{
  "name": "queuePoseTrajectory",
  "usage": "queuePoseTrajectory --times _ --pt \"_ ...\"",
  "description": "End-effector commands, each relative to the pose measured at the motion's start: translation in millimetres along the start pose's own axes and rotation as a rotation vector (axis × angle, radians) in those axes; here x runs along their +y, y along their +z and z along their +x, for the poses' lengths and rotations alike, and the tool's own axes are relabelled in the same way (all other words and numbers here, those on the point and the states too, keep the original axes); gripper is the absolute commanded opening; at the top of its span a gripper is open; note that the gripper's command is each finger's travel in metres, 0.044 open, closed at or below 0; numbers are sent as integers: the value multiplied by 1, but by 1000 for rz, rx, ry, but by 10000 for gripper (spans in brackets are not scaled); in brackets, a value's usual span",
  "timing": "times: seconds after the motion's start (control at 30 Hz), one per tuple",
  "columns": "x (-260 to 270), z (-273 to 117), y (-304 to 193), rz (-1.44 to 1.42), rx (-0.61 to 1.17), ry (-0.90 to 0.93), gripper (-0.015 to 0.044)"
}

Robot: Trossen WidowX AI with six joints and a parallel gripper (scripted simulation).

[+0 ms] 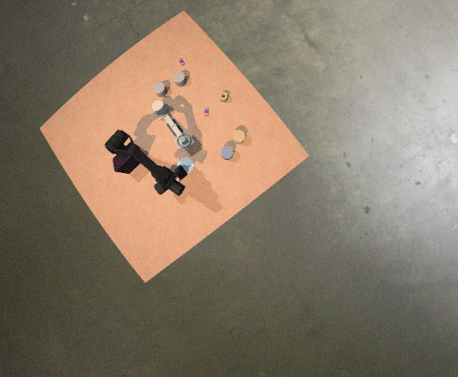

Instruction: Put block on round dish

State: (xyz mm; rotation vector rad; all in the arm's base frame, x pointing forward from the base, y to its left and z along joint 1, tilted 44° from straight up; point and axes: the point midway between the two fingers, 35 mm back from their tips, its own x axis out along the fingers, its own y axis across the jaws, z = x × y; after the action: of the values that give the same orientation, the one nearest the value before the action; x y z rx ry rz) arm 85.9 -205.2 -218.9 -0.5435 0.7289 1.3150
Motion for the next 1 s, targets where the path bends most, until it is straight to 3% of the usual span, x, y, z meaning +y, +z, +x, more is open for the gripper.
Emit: queuePoseTrajectory --times 0.0,0.67,0.97 --pt "2 21 0 -6 -2 3 0" --pt "2 50 1 -7 -3 3 0" --pt "3 46 1 -11 -4 8 236"
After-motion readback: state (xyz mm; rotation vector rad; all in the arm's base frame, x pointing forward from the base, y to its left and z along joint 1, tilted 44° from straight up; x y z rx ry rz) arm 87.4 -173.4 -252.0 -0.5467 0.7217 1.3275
